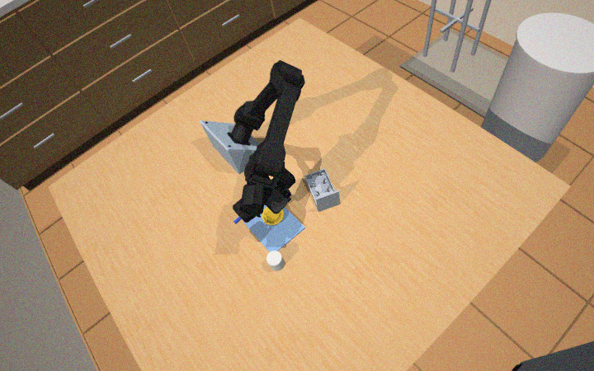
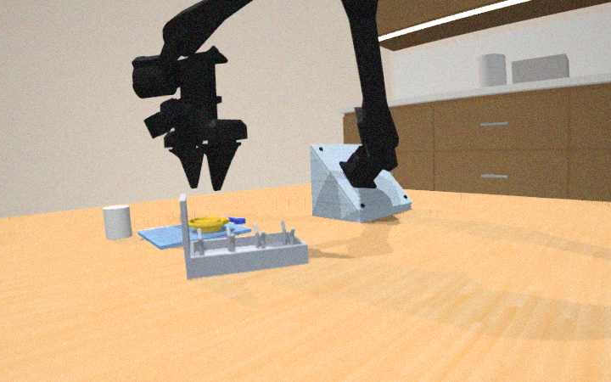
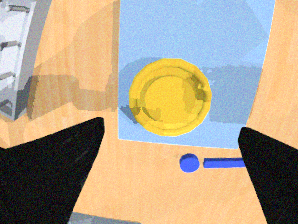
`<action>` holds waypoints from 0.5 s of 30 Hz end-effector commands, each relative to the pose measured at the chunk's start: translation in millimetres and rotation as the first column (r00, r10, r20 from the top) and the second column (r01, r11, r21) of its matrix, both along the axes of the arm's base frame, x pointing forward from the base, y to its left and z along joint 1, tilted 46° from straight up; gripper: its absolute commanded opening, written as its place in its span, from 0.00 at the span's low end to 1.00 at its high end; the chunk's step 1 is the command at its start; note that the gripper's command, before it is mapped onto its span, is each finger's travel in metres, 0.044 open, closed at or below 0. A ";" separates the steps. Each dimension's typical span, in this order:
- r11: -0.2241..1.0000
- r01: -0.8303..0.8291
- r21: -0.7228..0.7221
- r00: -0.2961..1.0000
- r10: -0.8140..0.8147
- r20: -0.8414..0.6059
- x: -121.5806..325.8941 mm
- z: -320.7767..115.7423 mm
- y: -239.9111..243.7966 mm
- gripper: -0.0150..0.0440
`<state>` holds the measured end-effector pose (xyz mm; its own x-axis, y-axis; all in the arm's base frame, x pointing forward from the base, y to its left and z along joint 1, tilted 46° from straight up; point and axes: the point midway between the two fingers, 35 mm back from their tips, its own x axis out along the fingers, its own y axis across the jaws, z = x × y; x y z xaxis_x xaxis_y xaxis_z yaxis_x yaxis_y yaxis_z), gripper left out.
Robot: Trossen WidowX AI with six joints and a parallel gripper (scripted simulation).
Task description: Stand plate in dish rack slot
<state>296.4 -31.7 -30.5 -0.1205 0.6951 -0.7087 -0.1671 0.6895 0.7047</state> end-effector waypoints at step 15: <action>1.000 0.017 0.001 1.000 -0.017 0.009 -2.9 -21.4 19.2 0.93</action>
<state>297.4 -18.7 -46.8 -0.0932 0.6911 -0.7167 -0.1729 0.6977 0.6952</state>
